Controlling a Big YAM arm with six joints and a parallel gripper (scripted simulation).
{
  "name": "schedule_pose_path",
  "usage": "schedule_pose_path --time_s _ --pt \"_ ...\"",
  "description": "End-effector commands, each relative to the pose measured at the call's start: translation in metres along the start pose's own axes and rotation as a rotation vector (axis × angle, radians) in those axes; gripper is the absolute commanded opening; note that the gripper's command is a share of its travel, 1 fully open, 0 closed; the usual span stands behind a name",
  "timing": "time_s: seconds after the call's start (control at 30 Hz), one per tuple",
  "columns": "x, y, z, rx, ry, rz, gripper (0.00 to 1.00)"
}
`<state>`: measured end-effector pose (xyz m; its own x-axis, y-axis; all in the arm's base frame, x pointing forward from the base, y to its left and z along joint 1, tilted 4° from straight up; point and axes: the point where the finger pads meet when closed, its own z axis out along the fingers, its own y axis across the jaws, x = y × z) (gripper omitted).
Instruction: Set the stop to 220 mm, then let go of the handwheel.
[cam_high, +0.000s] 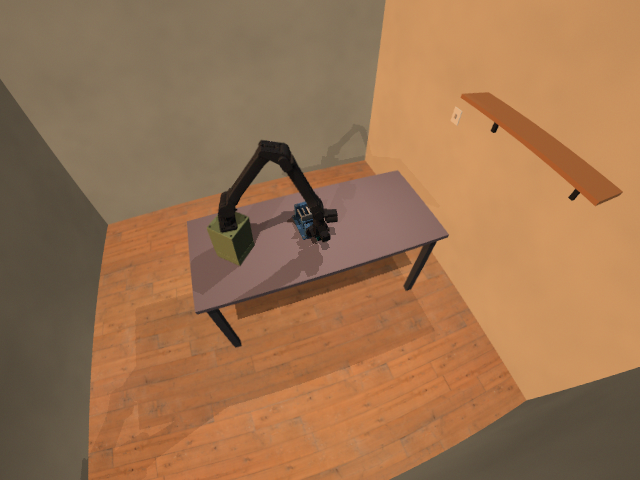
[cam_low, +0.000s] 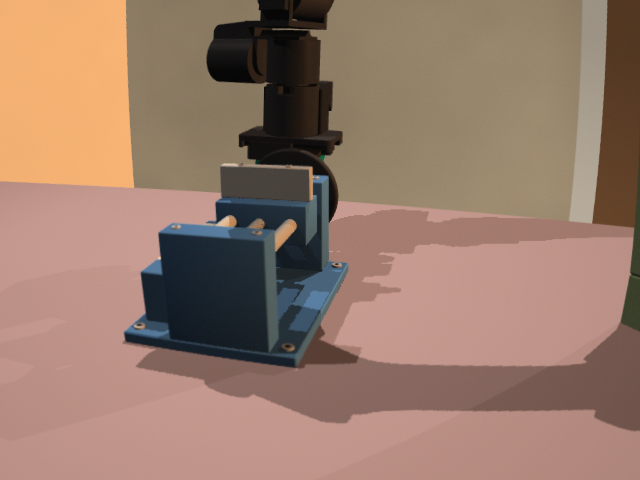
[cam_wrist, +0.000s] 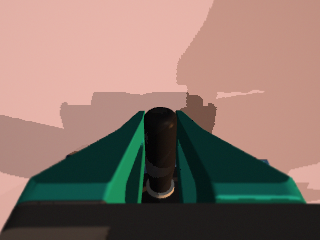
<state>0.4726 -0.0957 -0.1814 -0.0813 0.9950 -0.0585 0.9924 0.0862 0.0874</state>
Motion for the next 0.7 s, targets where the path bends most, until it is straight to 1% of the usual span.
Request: schedule_pose_path --time_s 0.0,0.3,0.4,0.67 --pt "-0.006 -0.020 0.017 0.038 -0.001 0.002 0.06" --pt "-0.007 -0.028 0.015 0.035 -0.002 0.002 0.06" --pt "-0.006 -0.032 0.015 0.044 0.001 0.002 0.06" --pt "-0.006 -0.033 0.014 0.044 0.001 0.002 0.06"
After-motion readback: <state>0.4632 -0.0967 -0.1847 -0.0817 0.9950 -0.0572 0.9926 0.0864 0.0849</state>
